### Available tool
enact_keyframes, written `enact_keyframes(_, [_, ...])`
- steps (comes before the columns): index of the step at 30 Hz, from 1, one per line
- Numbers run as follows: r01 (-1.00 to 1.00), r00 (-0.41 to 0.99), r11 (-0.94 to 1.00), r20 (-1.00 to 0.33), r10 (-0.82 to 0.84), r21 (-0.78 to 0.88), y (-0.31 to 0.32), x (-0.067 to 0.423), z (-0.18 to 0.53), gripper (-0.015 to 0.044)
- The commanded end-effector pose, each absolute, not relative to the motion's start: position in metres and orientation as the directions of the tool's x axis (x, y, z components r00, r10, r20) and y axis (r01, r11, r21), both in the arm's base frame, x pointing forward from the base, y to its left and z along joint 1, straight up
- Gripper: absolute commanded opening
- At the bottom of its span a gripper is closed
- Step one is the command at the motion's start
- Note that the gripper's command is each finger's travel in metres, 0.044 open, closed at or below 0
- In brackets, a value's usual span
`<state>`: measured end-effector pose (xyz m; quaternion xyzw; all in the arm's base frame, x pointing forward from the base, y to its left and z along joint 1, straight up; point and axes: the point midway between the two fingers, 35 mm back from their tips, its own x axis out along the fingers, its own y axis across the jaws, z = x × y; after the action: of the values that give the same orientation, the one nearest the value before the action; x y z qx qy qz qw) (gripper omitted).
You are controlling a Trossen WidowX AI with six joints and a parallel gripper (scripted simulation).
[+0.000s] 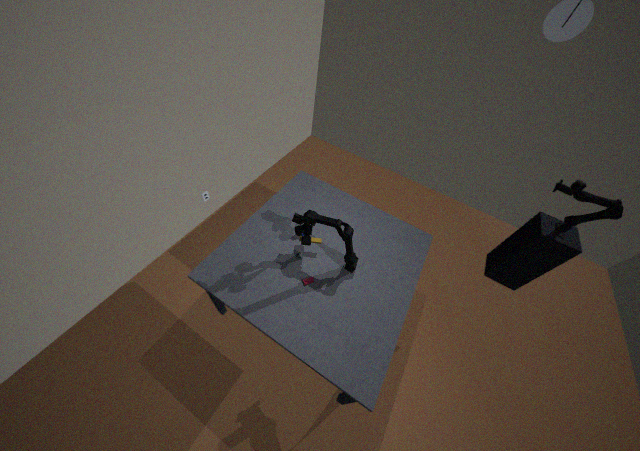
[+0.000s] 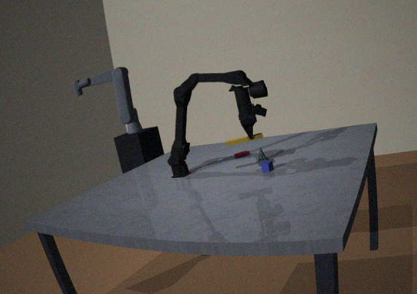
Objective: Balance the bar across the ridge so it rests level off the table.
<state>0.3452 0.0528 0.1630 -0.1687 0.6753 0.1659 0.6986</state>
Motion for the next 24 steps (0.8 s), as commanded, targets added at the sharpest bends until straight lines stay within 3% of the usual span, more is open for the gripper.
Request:
enact_keyframes(1, [-0.434,0.037,0.901,-0.999,0.007,-0.010,0.065,0.350,0.164,0.0000])
enact_keyframes(24, [-0.289,0.038,0.957,-0.999,0.014,0.003,0.139,0.367,0.159,0.0000])
